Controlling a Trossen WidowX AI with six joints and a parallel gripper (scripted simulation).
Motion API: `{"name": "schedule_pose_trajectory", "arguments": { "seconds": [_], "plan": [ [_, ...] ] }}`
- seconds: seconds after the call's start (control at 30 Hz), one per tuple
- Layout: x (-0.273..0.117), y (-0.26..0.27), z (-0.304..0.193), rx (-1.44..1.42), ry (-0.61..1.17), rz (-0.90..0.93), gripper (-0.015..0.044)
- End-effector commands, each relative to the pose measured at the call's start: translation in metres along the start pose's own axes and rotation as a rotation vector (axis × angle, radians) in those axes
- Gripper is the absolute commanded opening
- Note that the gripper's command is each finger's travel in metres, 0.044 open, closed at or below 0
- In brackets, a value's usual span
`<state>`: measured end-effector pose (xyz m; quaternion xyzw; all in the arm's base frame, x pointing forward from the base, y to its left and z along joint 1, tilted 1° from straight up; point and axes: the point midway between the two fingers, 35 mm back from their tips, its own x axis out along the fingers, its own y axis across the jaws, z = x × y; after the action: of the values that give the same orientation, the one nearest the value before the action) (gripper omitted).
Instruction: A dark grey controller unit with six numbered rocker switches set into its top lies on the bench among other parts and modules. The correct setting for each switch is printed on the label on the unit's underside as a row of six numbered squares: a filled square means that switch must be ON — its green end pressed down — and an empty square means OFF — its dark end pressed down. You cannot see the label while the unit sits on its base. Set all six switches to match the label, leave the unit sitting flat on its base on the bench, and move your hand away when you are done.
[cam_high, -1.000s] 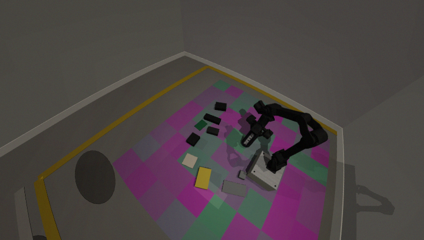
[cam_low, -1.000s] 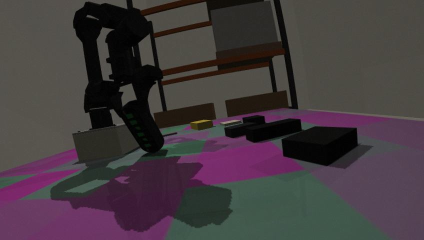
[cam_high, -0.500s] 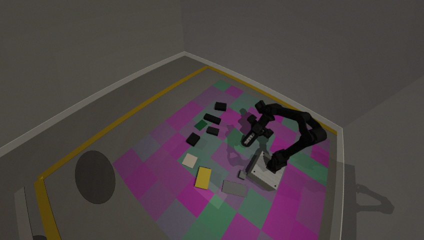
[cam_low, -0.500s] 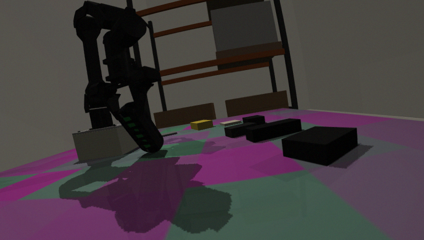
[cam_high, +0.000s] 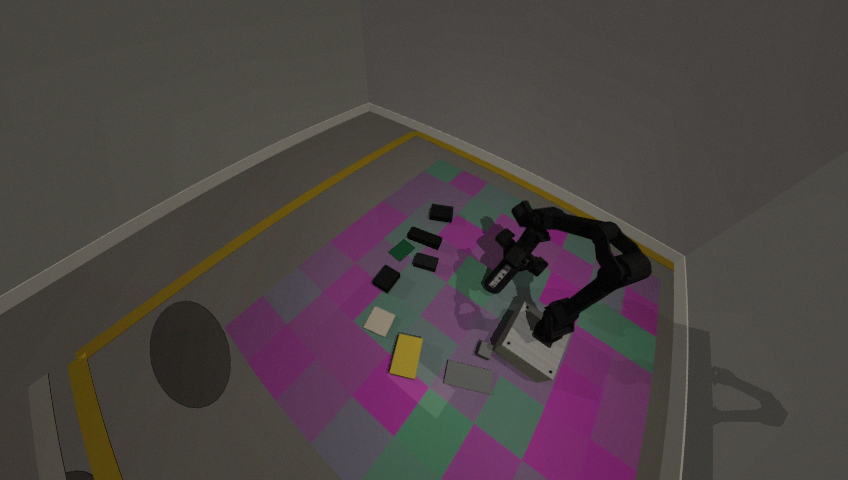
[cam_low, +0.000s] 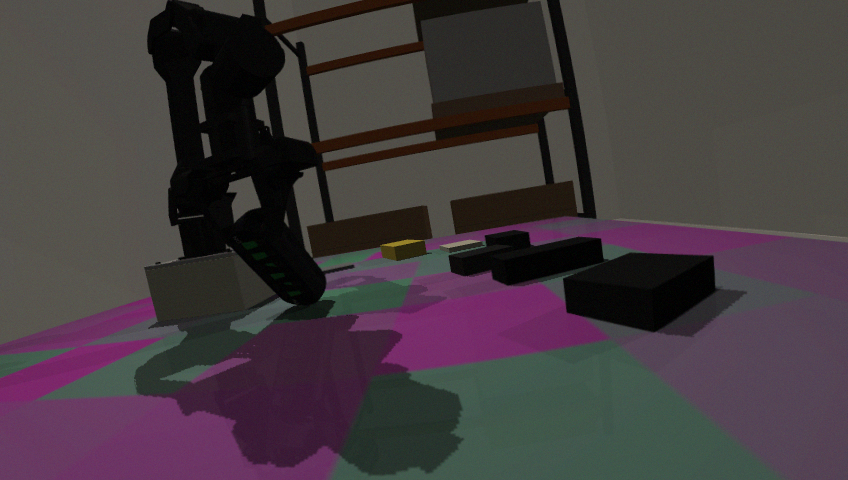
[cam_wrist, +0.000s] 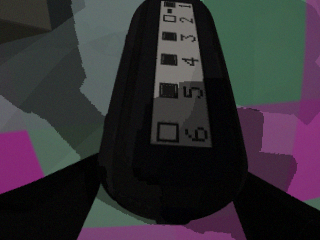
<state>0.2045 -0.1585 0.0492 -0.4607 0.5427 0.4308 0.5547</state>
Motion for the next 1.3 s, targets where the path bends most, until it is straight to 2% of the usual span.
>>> {"name": "schedule_pose_trajectory", "arguments": {
  "seconds": [0.0, 1.27],
  "plan": [
    [0.005, 0.001, 0.000, -0.008, -0.008, 0.011, 0.0338],
    [0.026, 0.002, -0.022, -0.008, -0.006, 0.011, 0.0338]
  ]
}}
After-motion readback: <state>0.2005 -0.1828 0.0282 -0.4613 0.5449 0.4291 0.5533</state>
